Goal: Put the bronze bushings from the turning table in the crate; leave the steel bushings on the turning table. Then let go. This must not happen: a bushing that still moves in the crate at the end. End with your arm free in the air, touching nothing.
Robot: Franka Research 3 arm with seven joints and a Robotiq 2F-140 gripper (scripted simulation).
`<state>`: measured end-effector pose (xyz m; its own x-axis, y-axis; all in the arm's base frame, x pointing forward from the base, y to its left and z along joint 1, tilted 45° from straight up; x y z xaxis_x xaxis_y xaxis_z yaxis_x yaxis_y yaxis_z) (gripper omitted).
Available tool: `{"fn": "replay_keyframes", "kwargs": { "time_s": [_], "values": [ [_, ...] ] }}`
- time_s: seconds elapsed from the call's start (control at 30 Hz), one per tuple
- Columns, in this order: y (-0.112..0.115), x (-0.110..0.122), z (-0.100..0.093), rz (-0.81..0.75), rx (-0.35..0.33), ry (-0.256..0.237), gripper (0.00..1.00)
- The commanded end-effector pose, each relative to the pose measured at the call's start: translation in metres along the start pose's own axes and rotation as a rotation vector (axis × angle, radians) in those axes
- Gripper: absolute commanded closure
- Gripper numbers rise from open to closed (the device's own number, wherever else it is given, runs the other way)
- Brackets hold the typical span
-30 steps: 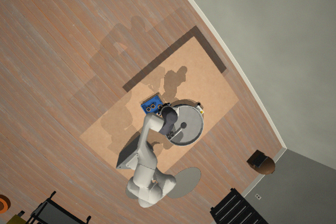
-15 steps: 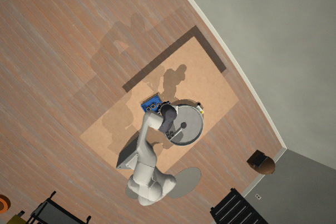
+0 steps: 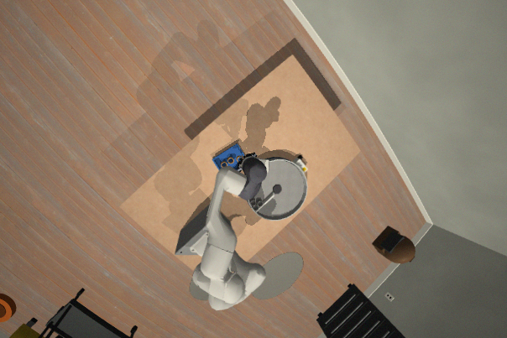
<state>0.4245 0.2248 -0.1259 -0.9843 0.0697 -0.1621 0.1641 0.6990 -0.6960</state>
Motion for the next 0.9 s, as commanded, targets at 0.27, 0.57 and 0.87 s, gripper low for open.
{"fn": "replay_keyframes", "kwargs": {
  "time_s": [0.27,0.57,0.87],
  "values": [
    [0.001,0.000,-0.001,0.008,-0.002,0.002,1.00],
    [0.001,0.000,0.000,0.008,-0.002,0.002,1.00],
    [0.001,0.000,0.038,0.008,-0.002,0.002,1.00]
  ]
}}
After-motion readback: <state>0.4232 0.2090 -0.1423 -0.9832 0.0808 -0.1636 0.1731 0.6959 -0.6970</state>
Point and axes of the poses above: the point where the finger pads meet when closed, its own z axis out along the fingers, its own x axis across the jaws, y = z × x, the point moved 3 cm from there along -z, back along the fingers, and after that the axes turned 13 degrees about z, right-handed, at the moved point
